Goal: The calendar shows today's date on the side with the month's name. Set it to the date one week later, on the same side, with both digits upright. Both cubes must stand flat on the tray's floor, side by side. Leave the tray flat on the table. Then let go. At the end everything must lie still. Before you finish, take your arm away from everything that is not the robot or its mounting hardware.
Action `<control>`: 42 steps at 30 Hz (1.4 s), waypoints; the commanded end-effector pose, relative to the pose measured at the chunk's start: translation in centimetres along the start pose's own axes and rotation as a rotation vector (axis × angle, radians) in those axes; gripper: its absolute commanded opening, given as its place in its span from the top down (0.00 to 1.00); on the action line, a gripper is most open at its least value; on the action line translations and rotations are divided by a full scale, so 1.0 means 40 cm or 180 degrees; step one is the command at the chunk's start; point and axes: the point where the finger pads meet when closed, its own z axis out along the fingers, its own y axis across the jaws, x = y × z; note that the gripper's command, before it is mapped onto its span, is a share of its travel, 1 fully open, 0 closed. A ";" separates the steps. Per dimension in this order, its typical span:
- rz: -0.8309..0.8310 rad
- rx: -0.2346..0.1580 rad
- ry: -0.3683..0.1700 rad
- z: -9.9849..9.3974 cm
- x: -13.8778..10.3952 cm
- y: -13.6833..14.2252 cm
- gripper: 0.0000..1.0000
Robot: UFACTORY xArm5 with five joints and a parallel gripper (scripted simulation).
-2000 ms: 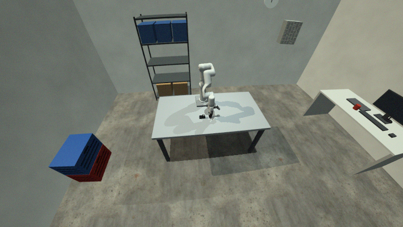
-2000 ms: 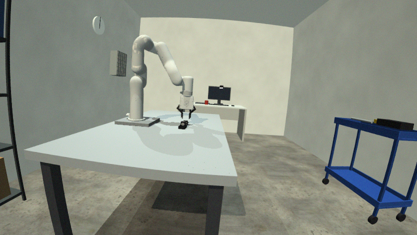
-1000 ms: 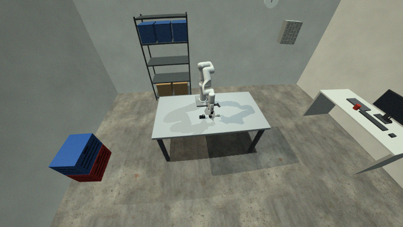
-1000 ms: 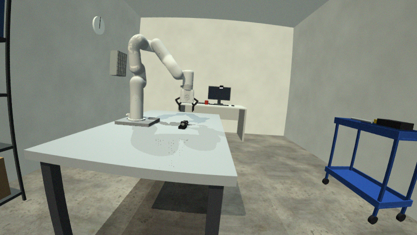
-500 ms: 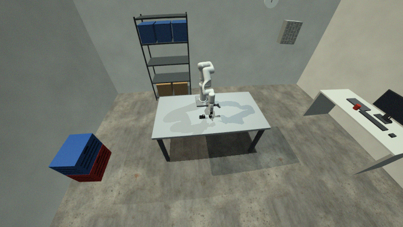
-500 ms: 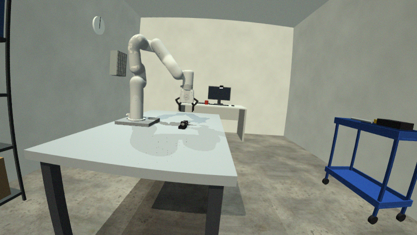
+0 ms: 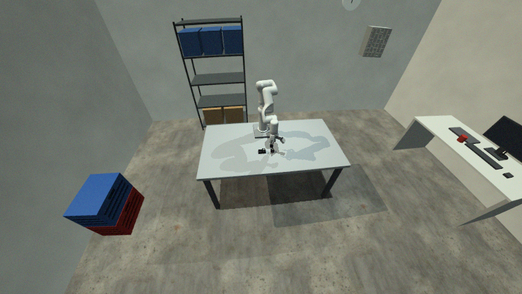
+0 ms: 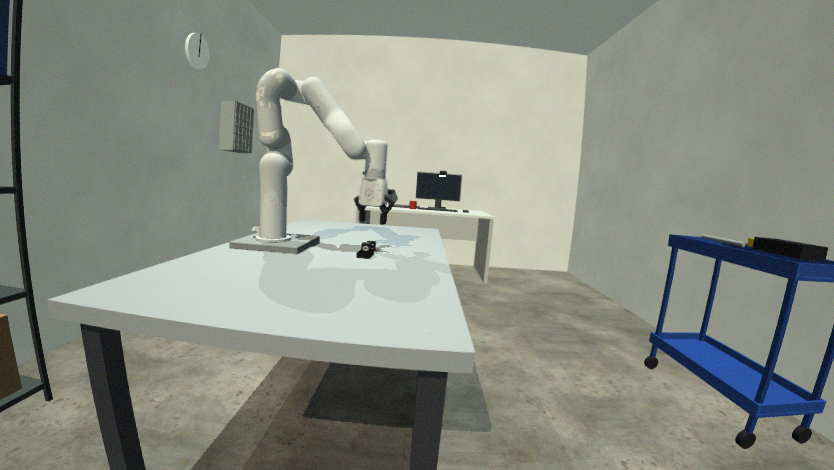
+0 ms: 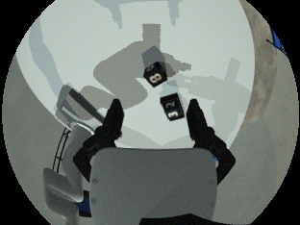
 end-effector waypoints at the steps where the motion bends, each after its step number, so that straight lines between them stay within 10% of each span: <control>1: 0.0554 -0.0009 0.0007 -0.002 0.001 0.002 0.00; 31: 0.3035 -0.0006 0.0011 0.000 0.000 0.002 0.00; 32: 0.3035 -0.0006 0.0011 0.000 0.000 0.002 0.51; 42: 0.3035 -0.0006 0.0011 0.000 0.000 0.002 0.51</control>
